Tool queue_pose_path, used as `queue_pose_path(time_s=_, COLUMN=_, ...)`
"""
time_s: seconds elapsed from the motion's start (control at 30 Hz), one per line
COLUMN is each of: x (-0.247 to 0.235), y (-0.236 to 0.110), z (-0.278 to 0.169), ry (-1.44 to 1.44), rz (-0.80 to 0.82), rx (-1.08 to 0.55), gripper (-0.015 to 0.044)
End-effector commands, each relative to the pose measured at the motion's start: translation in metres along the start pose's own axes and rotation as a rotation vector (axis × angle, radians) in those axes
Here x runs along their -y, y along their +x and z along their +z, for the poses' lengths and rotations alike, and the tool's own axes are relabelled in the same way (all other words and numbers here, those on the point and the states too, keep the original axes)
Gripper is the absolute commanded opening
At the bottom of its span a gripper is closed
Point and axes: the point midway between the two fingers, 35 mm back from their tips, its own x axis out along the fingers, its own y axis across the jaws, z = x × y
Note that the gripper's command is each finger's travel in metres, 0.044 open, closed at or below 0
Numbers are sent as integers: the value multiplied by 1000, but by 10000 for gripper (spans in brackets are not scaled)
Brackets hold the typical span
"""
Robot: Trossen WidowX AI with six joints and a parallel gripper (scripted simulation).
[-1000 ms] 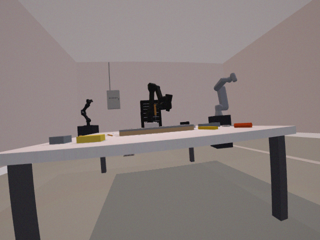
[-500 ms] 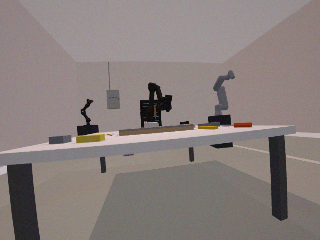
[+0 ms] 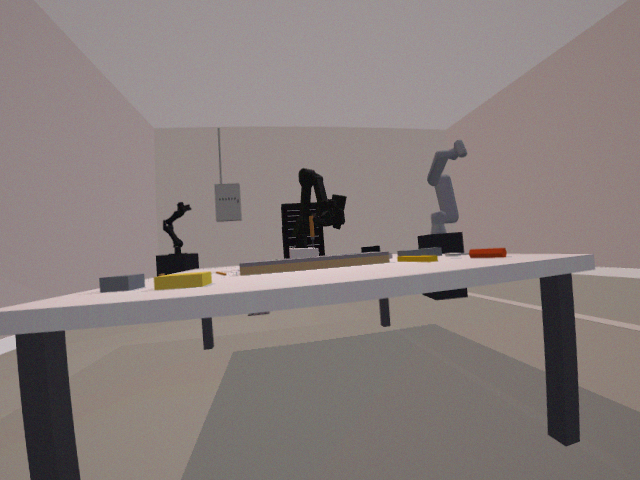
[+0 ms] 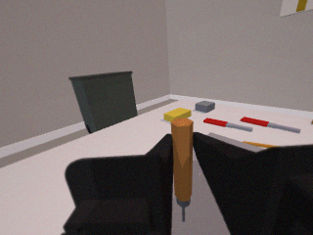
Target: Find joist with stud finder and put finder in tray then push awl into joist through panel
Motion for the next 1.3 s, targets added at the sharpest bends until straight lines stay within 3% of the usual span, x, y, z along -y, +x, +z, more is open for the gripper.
queue_pose_path(time_s=0.0, x=1, y=0, z=-2, ry=3, rz=-5, rx=2, gripper=0)
queue_pose_path(time_s=1.27, x=3, y=3, z=-44, ry=2, rz=-5, rx=2, gripper=0)
